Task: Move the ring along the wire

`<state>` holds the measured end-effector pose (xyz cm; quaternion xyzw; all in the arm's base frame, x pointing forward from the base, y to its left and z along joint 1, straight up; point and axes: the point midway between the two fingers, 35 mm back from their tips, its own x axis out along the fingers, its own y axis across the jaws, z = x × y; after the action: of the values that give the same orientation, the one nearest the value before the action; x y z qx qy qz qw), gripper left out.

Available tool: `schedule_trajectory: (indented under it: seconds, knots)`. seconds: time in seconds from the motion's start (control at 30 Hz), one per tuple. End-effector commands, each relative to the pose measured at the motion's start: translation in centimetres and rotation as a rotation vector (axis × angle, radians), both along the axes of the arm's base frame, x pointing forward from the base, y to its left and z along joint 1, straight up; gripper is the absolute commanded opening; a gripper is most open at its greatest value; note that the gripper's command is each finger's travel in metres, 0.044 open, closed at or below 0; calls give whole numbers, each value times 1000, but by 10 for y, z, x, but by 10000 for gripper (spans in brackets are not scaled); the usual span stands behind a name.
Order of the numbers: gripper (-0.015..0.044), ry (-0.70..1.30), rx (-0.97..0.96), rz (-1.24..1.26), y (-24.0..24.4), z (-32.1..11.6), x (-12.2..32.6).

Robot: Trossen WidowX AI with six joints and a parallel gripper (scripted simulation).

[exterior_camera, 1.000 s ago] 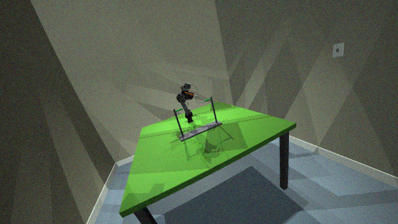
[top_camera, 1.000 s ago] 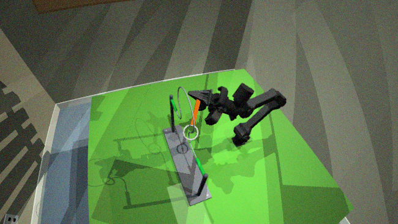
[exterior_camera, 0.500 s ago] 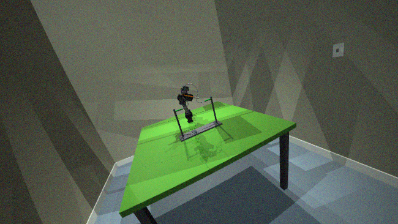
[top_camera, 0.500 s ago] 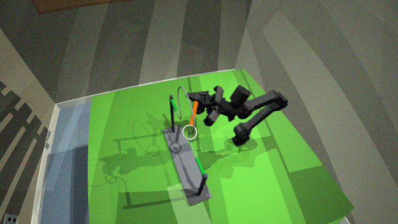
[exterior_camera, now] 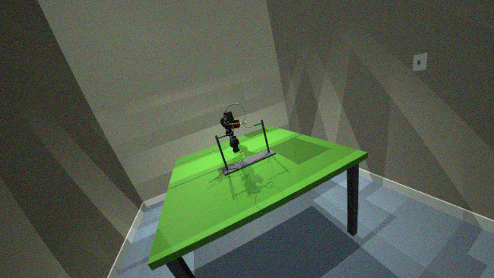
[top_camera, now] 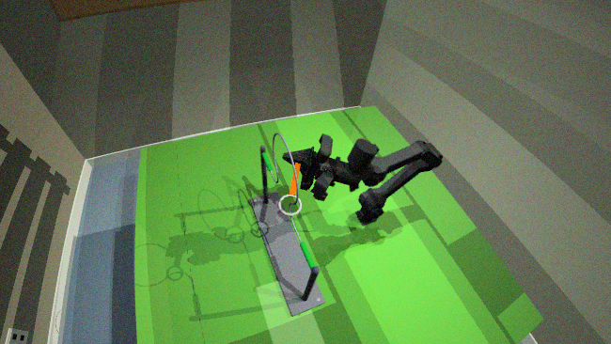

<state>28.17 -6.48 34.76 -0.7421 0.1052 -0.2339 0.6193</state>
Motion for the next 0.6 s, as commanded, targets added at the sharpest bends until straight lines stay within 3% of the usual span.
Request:
schedule_trajectory:
  seconds: [0.0, 0.57]
  knots:
    - [-150, 0, 87, -1, -2, -13, 0]
    - [-150, 13, 514, 5, 7, -78, 1]
